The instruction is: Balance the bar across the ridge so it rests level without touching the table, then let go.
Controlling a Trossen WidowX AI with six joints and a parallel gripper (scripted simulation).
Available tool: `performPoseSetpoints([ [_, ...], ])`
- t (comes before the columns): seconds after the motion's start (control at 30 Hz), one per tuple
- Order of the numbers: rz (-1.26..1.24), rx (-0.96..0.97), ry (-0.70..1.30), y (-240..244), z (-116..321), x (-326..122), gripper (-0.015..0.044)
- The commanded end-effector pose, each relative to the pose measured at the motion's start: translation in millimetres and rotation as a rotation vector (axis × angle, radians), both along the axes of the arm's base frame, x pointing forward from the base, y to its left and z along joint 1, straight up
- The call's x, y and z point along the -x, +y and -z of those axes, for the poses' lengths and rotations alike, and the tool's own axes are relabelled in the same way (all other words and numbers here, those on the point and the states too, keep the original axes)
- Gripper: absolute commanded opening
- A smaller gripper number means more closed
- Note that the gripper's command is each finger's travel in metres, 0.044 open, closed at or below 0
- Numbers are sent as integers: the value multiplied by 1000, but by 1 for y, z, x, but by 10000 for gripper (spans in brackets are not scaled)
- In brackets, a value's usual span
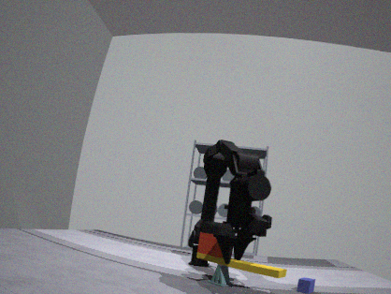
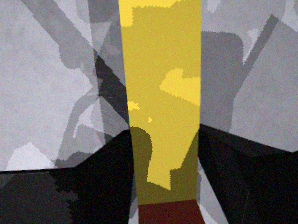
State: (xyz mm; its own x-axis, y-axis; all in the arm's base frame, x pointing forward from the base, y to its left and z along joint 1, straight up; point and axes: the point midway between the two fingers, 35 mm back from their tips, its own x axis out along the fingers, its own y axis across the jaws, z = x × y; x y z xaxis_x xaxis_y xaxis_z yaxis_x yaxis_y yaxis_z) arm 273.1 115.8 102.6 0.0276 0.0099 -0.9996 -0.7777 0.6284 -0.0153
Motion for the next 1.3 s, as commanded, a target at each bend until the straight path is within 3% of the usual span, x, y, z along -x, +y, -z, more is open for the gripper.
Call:
performPoseSetpoints([
  [0.0, 0, 0, 0, 0, 0, 0, 0],
  [0.5, 0, 0, 0, 0, 0, 0, 0],
  [0.73, 0, 0, 0, 0, 0, 0, 167],
  [1.27, 0, 0, 0, 0, 0, 0, 168],
])
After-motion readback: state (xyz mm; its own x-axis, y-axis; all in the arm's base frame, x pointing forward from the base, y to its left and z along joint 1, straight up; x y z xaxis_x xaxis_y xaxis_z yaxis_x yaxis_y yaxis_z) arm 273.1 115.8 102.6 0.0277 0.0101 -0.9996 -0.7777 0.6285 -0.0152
